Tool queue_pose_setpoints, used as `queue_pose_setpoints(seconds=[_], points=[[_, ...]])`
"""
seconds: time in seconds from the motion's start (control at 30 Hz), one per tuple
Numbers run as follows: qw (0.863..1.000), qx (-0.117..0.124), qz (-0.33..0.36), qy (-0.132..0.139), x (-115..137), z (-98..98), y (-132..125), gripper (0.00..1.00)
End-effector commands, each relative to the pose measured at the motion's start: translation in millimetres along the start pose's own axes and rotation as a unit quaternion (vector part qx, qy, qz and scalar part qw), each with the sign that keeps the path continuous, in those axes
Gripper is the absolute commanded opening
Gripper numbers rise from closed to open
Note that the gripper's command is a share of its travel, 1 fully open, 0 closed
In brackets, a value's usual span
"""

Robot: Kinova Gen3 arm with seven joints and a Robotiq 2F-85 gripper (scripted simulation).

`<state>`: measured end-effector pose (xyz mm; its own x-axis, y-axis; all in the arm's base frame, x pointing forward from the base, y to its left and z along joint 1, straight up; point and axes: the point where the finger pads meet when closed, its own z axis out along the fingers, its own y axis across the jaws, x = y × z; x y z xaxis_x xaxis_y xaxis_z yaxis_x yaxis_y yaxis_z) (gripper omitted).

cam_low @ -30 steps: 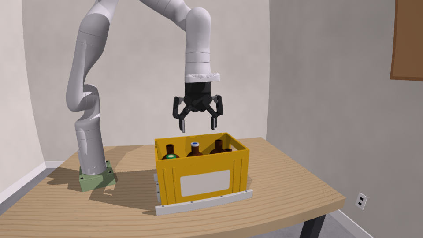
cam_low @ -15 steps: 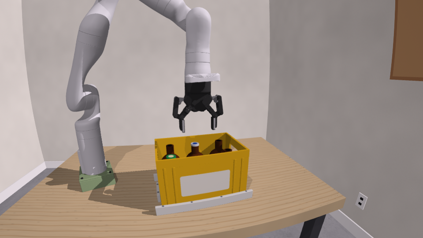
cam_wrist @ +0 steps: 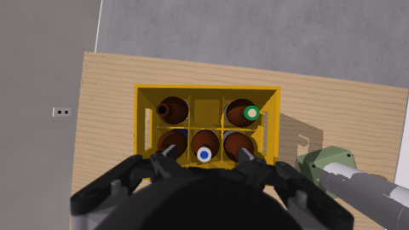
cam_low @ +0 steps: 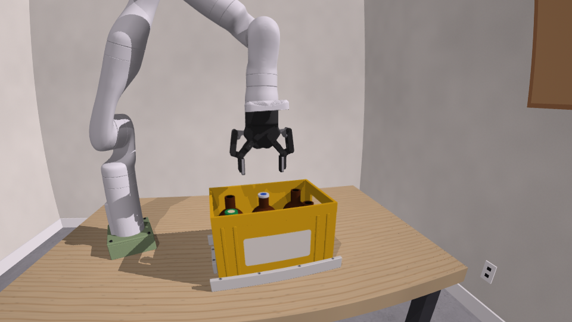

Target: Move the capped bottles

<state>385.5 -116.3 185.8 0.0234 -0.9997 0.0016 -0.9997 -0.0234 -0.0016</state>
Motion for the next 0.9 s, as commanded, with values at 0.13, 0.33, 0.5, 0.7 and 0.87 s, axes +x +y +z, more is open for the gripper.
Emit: queue_pose_setpoints(seconds=[0.13,0.33,0.5,0.7,0.87], points=[[1.0,0.002,-0.001,0.0,-14.8,-1.1,-1.7,1.0],[1.0,0.003,-0.001,-0.001,-34.1,-1.8,-3.8,1.0],[1.0,0.004,-0.002,-0.002,-50.1,-2.3,-5.6,1.0],[1.0,0.002,0.001,-0.001,-43.8,-2.0,-4.6,1.0],[1.0,0.003,0.0,-0.002,-46.7,-2.1,-5.1,1.0]])
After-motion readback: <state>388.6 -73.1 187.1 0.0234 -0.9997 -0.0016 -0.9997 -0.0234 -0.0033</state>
